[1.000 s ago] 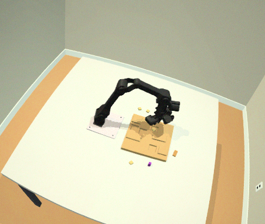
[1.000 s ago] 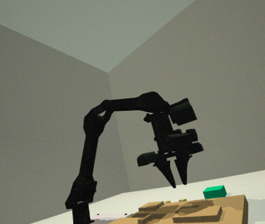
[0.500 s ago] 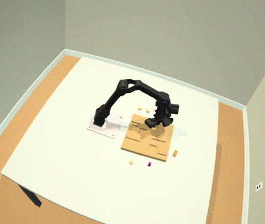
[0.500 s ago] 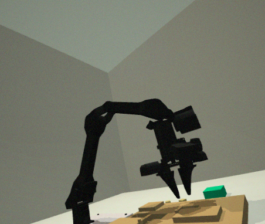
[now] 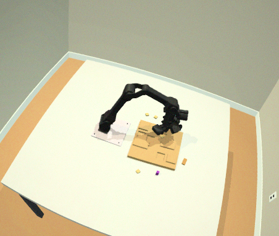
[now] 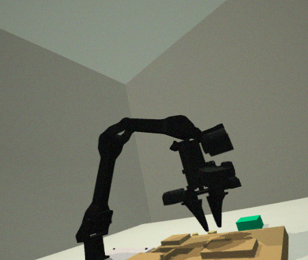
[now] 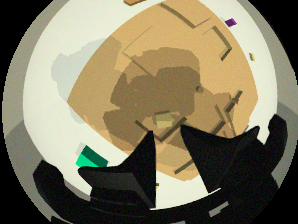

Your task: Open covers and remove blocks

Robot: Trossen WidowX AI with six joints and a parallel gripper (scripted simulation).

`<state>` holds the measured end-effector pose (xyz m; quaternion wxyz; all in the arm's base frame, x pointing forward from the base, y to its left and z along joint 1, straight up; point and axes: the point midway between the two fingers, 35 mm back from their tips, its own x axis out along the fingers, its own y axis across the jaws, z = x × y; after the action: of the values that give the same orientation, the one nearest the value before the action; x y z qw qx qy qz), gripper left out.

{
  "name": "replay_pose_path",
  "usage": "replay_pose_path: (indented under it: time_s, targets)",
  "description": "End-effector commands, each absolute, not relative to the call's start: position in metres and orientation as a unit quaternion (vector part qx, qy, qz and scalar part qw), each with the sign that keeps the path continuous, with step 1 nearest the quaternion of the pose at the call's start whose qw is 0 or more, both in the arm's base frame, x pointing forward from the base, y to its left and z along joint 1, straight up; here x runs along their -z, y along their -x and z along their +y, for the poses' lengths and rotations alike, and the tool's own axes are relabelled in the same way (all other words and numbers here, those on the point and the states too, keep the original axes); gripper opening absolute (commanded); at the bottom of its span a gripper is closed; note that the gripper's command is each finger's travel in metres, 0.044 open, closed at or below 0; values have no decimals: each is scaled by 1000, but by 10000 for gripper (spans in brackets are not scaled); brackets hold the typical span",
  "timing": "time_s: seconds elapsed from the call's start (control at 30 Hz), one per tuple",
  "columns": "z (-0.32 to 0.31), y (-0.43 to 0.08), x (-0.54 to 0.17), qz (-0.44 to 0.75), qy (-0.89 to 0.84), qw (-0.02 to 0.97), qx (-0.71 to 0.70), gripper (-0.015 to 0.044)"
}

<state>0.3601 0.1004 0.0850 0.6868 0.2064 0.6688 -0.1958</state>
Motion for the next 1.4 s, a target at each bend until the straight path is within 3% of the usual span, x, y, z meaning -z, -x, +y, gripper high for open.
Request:
replay_pose_path:
  time_s: [0.0, 1.37]
  targets:
    - [101, -360, -84, 670, -206, 686, 194, 144]
    - [101, -359, -60, 670, -206, 686, 194, 144]
